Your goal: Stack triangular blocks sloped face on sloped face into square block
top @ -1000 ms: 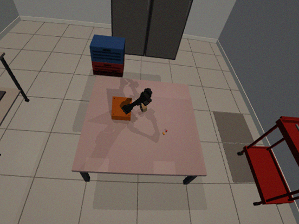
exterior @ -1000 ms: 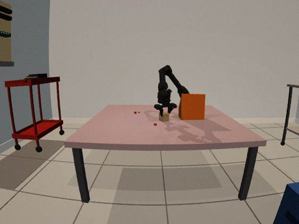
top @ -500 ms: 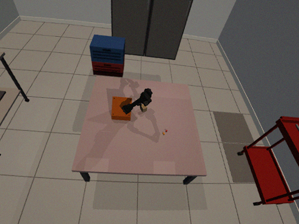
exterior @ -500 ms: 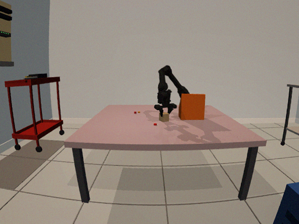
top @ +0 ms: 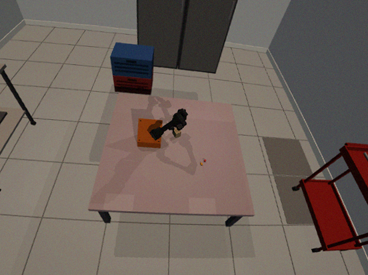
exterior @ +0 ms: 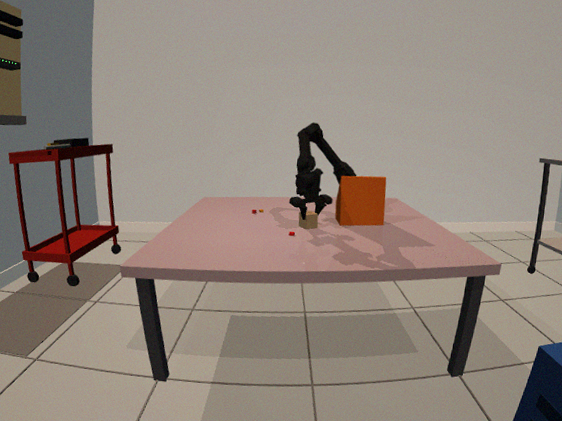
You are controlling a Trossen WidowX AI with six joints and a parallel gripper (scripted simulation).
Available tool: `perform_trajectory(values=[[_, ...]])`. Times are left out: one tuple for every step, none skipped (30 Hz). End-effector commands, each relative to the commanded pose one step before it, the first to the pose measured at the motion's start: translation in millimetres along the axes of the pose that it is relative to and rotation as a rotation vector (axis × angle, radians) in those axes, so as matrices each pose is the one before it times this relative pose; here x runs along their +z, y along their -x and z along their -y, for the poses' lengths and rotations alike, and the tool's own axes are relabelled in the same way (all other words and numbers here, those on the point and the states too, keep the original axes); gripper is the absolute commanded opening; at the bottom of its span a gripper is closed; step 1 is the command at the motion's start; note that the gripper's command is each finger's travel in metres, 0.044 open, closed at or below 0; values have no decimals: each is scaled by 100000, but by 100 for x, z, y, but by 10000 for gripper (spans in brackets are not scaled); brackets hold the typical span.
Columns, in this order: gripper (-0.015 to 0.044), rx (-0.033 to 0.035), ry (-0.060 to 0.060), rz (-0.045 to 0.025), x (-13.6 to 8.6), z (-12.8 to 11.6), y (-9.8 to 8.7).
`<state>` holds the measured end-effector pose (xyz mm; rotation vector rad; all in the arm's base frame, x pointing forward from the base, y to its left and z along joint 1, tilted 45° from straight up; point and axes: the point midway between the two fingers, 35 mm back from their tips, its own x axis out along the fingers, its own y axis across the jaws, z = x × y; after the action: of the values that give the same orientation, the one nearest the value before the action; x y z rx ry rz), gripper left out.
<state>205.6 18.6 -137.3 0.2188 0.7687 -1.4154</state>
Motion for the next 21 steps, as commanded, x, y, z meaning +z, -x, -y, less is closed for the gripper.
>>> perform_trajectory(values=[[0, -7, -20, 6, 2, 0, 4], [0, 0, 0, 0, 0, 0, 0], [0, 0, 0, 0, 0, 0, 0], [0, 30, 23, 47, 5, -5, -2], [0, 67, 50, 104, 10, -11, -4], [0, 77, 58, 120, 12, -12, -4], [0, 94, 71, 147, 15, -15, -5], [0, 83, 62, 129, 13, -13, -5], [26, -359, -219, -546, -59, 61, 11], [53, 0, 0, 0, 0, 0, 0], [79, 0, 0, 0, 0, 0, 0], [105, 0, 0, 0, 0, 0, 0], [131, 0, 0, 0, 0, 0, 0], [157, 0, 0, 0, 0, 0, 0], [184, 0, 0, 0, 0, 0, 0], [210, 0, 0, 0, 0, 0, 0], [236, 0, 0, 0, 0, 0, 0], [263, 0, 0, 0, 0, 0, 0], [289, 0, 0, 0, 0, 0, 0], [315, 0, 0, 0, 0, 0, 0], [341, 0, 0, 0, 0, 0, 0]])
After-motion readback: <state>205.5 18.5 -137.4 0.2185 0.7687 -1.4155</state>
